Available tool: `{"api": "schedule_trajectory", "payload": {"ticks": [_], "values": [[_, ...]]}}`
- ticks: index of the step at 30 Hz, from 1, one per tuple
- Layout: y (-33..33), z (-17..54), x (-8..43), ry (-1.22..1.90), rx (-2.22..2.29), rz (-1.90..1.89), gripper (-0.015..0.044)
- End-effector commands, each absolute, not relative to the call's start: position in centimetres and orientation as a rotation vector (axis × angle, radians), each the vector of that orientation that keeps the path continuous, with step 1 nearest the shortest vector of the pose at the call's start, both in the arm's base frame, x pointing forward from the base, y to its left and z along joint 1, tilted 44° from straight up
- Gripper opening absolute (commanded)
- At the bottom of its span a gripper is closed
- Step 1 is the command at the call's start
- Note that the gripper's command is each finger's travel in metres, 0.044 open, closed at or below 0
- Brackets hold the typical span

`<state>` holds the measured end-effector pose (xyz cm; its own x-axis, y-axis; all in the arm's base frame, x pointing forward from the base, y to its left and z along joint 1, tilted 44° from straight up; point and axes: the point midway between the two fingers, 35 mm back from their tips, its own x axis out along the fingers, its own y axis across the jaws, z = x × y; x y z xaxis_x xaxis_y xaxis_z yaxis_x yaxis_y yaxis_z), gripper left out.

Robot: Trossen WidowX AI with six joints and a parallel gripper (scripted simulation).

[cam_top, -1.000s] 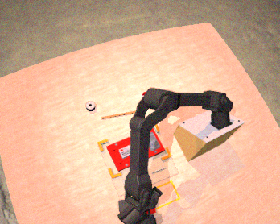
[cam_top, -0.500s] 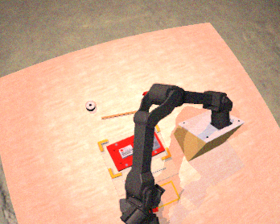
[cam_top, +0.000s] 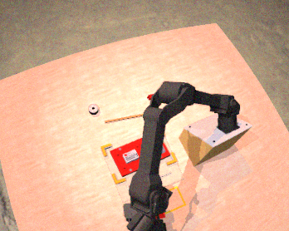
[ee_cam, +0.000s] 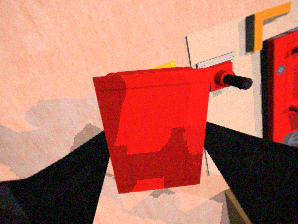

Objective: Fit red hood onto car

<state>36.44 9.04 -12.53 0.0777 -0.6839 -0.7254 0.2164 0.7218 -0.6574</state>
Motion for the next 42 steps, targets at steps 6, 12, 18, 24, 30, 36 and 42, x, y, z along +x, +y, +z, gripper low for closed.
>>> {"api": "schedule_trajectory", "payload": {"ticks": [6,12,18,24,30,36,42], "values": [[10.4,-11.2,36.7,1.321,-0.414,-0.7,0.0],[8.7,-10.6,36.7,1.342,-0.446,-0.687,0.0],[7.3,-8.9,37.0,1.355,-0.466,-0.664,0.0],[5.9,-7.3,37.1,1.367,-0.486,-0.642,0.0],[4.4,-5.7,37.1,1.378,-0.507,-0.62,0.0],[2.9,-4.2,37.0,1.388,-0.529,-0.6,0.0],[1.3,-2.7,36.7,1.397,-0.552,-0.58,0.0]]}}
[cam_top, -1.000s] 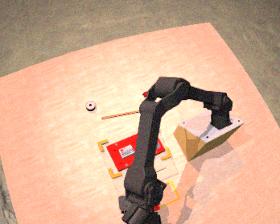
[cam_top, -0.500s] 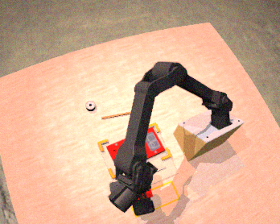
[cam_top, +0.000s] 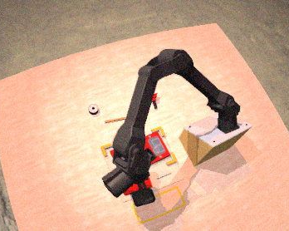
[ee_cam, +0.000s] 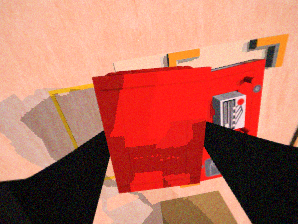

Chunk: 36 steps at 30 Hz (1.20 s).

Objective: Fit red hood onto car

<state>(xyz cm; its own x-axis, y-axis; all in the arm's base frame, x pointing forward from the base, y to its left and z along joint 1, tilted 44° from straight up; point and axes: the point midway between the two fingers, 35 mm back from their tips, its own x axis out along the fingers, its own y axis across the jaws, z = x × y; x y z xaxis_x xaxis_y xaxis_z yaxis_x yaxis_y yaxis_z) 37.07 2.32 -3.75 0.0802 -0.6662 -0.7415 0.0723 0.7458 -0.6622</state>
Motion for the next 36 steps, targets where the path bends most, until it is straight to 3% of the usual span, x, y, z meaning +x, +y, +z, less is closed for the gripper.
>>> {"api": "schedule_trajectory", "payload": {"ticks": [1,36], "values": [[1.1,-2.5,36.7,1.399,-0.556,-0.577,0.0],[-6.0,3.5,33.6,1.437,-0.67,-0.501,0.0]]}}
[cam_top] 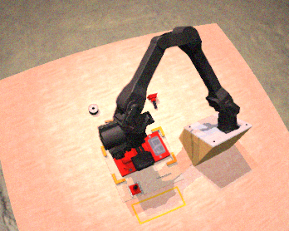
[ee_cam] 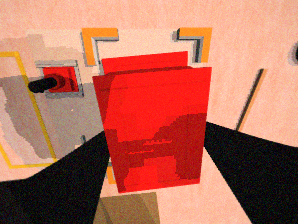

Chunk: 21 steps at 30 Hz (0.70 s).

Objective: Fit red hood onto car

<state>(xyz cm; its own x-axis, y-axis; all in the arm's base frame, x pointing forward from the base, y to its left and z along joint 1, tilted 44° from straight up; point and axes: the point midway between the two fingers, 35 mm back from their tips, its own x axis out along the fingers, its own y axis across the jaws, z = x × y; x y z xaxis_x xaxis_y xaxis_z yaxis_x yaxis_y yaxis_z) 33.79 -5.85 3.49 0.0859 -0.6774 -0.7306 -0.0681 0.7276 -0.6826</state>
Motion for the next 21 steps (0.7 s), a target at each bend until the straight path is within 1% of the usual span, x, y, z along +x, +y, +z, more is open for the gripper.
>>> {"api": "schedule_trajectory", "payload": {"ticks": [1,12,21], "values": [[-6.1,3.3,33.6,1.437,-0.67,-0.501,0.0],[-9.4,0.1,33.9,1.437,-0.672,-0.503,0.0],[-9.5,0.0,34.0,1.437,-0.672,-0.503,0.0]]}}
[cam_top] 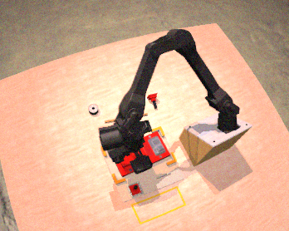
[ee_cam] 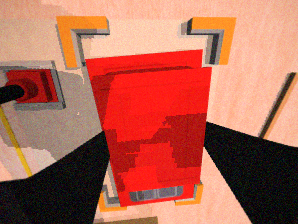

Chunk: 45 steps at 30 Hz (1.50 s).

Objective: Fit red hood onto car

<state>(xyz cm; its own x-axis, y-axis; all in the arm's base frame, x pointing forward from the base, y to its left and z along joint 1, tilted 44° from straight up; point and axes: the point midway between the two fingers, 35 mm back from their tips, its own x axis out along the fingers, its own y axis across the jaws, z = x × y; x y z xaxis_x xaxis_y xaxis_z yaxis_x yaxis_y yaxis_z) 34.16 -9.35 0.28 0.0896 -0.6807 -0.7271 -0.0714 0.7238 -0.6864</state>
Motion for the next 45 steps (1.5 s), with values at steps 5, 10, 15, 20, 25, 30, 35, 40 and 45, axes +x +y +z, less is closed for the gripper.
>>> {"api": "schedule_trajectory", "payload": {"ticks": [5,10,15,20,25,30,35,40,45], "values": [[-9.49,0.07,34.1,1.437,-0.672,-0.503,0.0],[-9.49,0.07,34.1,1.437,-0.672,-0.503,0.0],[-9.49,0.07,34.1,1.437,-0.672,-0.503,0.0],[-9.49,0.07,34.1,1.437,-0.672,-0.503,0.0],[-9.53,0.02,34.11,1.437,-0.672,-0.503,0.0],[-9.67,-0.13,34.13,1.437,-0.672,-0.503,0.0],[-9.81,-0.28,34.15,1.437,-0.672,-0.503,0.0],[-9.96,-0.43,34.17,1.437,-0.672,-0.503,0.0],[-10.1,-0.58,34.19,1.437,-0.673,-0.503,0.0]]}}
